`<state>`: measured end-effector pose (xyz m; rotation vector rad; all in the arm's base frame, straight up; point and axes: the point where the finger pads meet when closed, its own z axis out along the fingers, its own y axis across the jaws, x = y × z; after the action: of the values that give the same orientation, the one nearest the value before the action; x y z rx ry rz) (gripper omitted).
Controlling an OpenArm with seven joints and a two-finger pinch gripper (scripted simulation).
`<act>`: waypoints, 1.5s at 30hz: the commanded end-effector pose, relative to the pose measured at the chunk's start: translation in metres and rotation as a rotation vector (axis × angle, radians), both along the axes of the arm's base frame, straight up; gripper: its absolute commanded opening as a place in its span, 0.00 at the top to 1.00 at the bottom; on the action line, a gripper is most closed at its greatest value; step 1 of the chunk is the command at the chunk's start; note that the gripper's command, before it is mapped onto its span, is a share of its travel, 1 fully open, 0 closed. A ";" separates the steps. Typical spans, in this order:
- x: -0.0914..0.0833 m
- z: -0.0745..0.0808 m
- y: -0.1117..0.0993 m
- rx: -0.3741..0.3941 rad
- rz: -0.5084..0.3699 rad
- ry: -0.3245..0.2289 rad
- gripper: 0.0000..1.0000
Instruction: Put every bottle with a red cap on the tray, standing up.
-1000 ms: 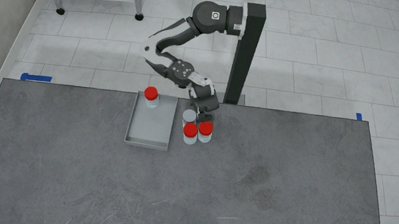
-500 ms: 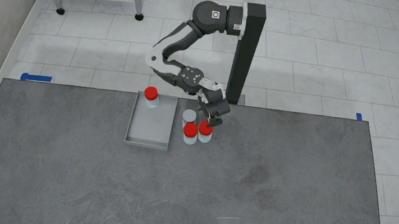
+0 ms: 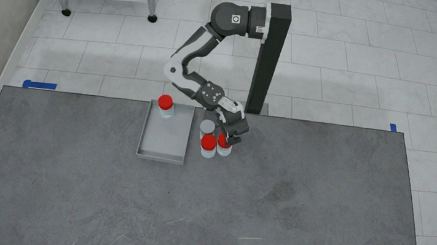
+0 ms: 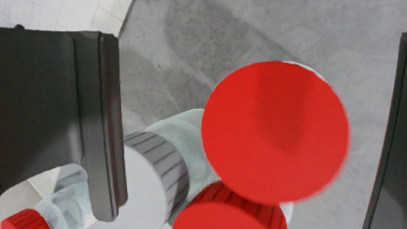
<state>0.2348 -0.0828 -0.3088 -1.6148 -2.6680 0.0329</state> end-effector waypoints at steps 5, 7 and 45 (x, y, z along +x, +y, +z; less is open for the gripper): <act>0.007 0.004 0.002 0.012 0.011 -0.033 0.58; 0.005 0.001 0.001 0.007 0.007 -0.025 0.58; 0.006 -0.043 0.002 0.012 0.010 -0.031 0.58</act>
<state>0.2395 -0.0818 -0.3519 -1.6160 -2.6862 0.0069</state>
